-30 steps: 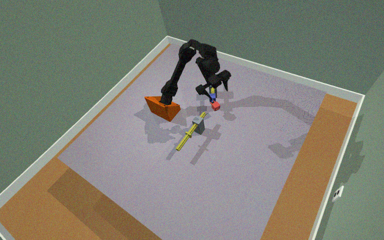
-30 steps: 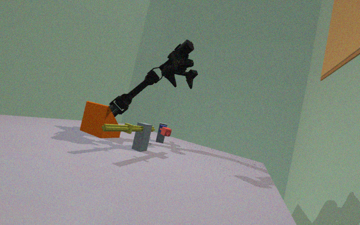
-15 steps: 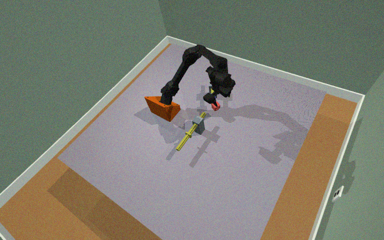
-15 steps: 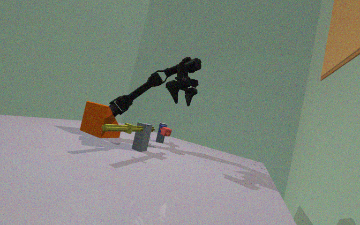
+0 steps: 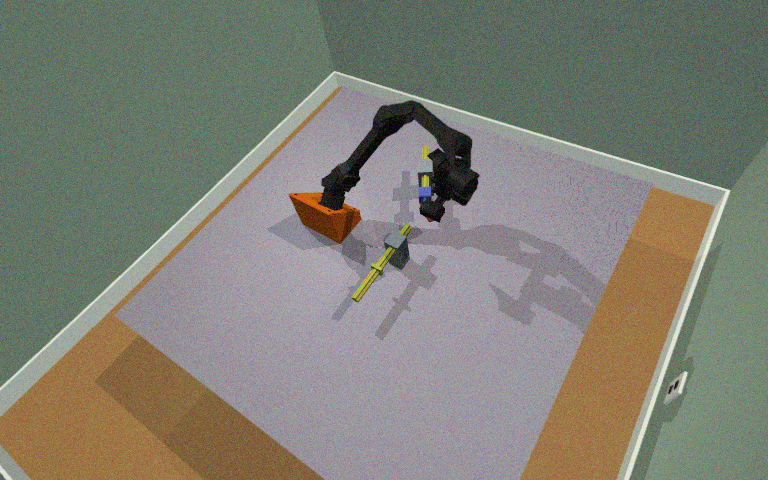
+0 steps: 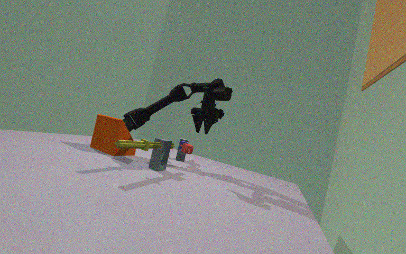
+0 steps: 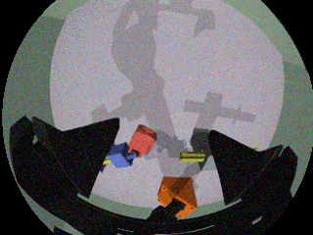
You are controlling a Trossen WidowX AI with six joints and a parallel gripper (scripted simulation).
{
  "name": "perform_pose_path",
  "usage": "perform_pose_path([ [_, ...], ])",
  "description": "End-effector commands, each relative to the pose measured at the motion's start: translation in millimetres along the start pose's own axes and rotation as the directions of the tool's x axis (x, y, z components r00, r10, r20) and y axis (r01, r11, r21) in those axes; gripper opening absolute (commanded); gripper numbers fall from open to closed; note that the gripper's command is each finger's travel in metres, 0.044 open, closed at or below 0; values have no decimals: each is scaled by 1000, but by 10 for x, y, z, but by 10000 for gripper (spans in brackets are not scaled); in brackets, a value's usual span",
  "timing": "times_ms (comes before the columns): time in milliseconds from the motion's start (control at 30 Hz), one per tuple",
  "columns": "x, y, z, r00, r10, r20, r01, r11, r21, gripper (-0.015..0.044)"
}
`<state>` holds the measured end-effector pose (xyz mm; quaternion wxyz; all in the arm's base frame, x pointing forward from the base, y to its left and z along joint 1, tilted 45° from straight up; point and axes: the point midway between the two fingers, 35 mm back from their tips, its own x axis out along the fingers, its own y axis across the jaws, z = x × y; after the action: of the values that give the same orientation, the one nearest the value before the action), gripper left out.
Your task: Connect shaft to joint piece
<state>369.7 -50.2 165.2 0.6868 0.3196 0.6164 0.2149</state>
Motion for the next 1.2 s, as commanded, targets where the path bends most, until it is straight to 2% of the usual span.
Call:
perform_pose_path([
  [0, 22, -5, -7, 1000, -2, -12, 2, 1000, -9, 440],
  [467, 419, -20, 29, 990, 51, -129, 3, 921, 390, 440],
  [633, 455, -20, 32, 990, 52, -131, 4, 919, 395, 440],
  [1000, 962, -14, 40, 990, 54, -131, 2, 920, 391, 440],
  [1167, 990, 9, 0, 990, 54, -132, 2, 920, 391, 440],
])
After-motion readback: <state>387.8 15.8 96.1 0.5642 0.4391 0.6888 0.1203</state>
